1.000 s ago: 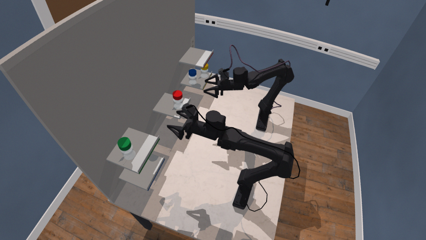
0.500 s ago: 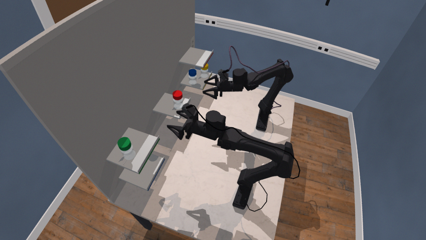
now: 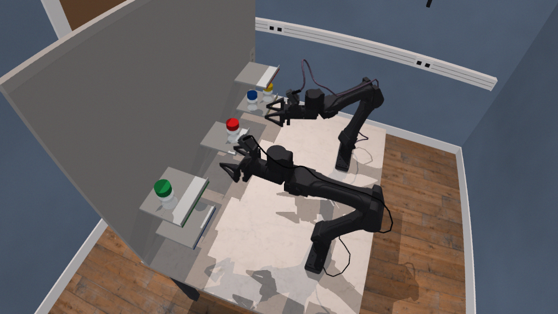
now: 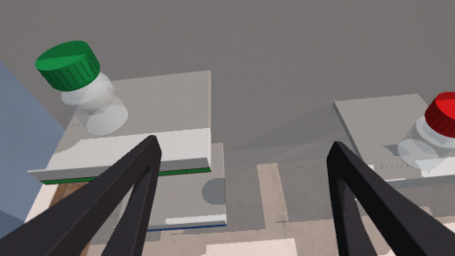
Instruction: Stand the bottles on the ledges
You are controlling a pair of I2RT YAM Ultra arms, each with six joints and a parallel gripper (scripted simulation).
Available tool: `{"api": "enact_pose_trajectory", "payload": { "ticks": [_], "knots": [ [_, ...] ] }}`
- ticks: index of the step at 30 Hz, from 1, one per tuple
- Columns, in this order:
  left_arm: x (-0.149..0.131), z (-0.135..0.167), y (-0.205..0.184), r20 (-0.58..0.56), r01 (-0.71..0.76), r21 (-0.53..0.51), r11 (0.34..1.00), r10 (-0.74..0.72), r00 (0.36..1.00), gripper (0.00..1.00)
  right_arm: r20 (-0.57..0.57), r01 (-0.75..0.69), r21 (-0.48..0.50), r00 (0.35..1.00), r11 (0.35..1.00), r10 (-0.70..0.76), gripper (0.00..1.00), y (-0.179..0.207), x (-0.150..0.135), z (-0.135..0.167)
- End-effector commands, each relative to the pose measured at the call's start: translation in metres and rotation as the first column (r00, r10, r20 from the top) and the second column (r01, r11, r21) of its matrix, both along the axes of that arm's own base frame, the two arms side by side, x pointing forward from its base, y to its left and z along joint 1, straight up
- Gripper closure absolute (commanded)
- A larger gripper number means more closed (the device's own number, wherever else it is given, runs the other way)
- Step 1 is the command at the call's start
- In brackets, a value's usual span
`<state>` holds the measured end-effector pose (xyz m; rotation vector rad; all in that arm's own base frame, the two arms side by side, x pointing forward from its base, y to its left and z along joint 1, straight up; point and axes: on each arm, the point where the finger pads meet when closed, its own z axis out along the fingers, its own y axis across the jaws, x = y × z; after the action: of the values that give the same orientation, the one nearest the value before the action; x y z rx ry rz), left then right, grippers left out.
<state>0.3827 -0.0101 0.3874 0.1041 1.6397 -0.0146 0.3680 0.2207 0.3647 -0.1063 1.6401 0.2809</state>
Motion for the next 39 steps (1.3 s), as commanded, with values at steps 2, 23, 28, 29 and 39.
{"api": "enact_pose_trajectory", "payload": {
  "ticks": [2,23,28,29,39],
  "knots": [
    [0.004,-0.017,-0.02,-0.138,0.2,0.113,0.973,-0.184,0.973,0.11,0.032,0.005,-0.023,0.999,1.0,-0.005,0.19,0.004,0.02,-0.017],
    [-0.03,-0.042,-0.061,-0.307,0.75,0.035,0.661,-0.707,0.637,0.11,0.1,0.03,-0.064,0.995,0.997,-0.023,0.19,0.014,0.072,-0.057],
    [-0.042,-0.03,-0.066,-0.242,0.822,-0.017,0.569,-0.8,0.549,0.11,0.115,0.034,-0.071,0.993,0.997,-0.025,0.19,0.016,0.081,-0.064],
    [-0.044,-0.026,-0.066,-0.219,0.835,-0.028,0.549,-0.819,0.531,0.11,0.119,0.035,-0.073,0.993,0.997,-0.026,0.19,0.017,0.084,-0.065],
    [-0.049,-0.002,-0.051,0.009,0.883,-0.156,0.443,-0.893,0.45,0.11,0.103,0.045,-0.092,0.994,0.995,-0.035,0.19,0.019,0.096,-0.084]
  ]
}}
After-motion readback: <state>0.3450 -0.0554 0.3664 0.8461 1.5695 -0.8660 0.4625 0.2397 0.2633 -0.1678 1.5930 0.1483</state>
